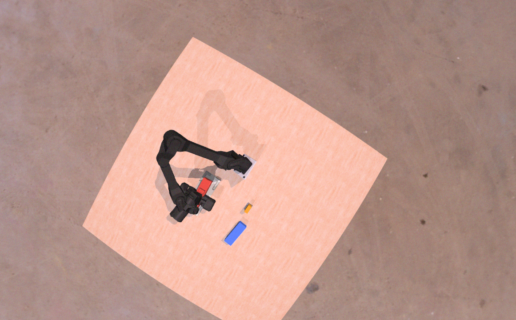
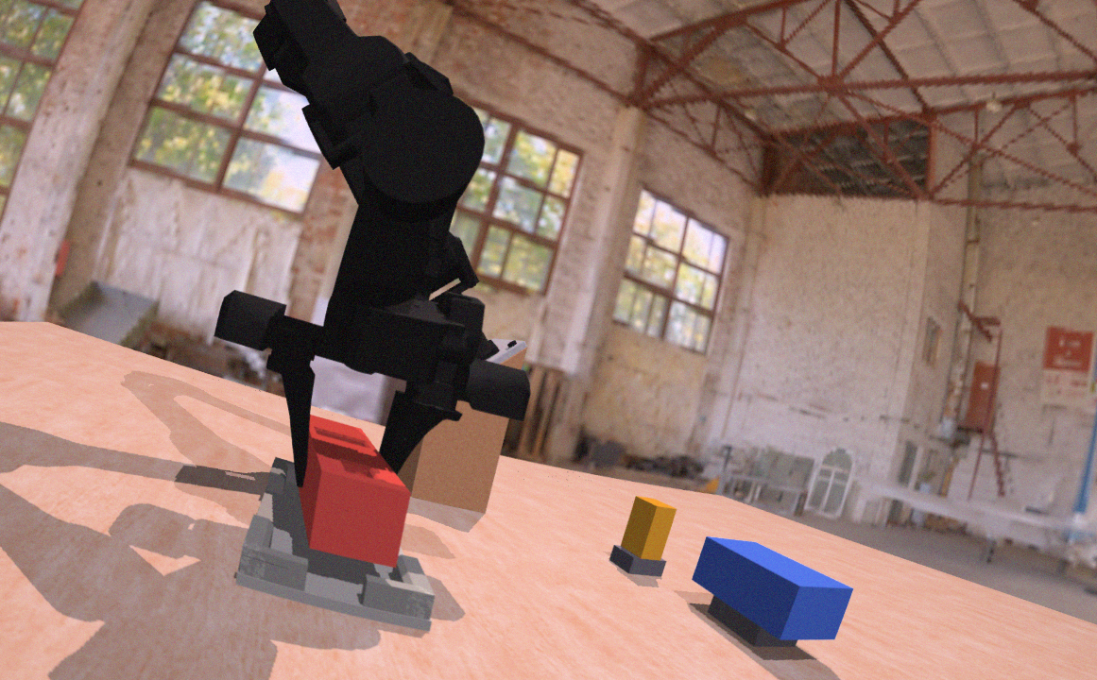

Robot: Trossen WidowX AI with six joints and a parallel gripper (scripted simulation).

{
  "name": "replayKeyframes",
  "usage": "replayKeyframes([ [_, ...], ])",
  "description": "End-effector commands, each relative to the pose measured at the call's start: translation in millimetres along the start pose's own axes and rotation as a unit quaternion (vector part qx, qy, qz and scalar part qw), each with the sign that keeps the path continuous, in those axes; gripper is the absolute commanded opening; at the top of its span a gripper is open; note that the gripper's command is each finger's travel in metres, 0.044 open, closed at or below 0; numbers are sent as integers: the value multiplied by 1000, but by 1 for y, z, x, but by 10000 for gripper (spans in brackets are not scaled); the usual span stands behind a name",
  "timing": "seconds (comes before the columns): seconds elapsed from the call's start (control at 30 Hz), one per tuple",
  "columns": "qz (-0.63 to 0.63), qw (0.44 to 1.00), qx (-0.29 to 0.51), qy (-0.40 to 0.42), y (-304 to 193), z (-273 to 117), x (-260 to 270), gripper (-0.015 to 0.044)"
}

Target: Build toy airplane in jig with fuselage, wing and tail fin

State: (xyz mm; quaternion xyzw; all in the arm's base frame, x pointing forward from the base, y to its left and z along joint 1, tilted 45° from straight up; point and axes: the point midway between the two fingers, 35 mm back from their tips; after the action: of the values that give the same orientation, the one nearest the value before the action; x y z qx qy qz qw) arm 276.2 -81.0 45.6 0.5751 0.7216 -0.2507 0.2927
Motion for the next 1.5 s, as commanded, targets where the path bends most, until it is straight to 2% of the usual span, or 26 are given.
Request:
replayKeyframes([
  [0.0,1,1000,-1,0,0,-1,0,32],
  [0.53,1,1000,-1,0,0,-1,0,440],
  [0.8,1,1000,-1,0,1,-3,0,440],
  [1.07,-1,1000,-2,2,0,-105,1,440],
  [1.33,-1,1000,-2,2,4,-107,4,440],
  [1.47,80,997,-2,2,5,-102,4,440],
])
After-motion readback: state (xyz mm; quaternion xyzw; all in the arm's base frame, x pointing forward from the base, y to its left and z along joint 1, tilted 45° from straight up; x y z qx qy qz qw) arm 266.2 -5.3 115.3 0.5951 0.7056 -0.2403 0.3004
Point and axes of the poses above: the point midway between the two fingers, 35 mm back from their tips, its own z axis out along the fingers, its own x axis across the jaws, y = z × x
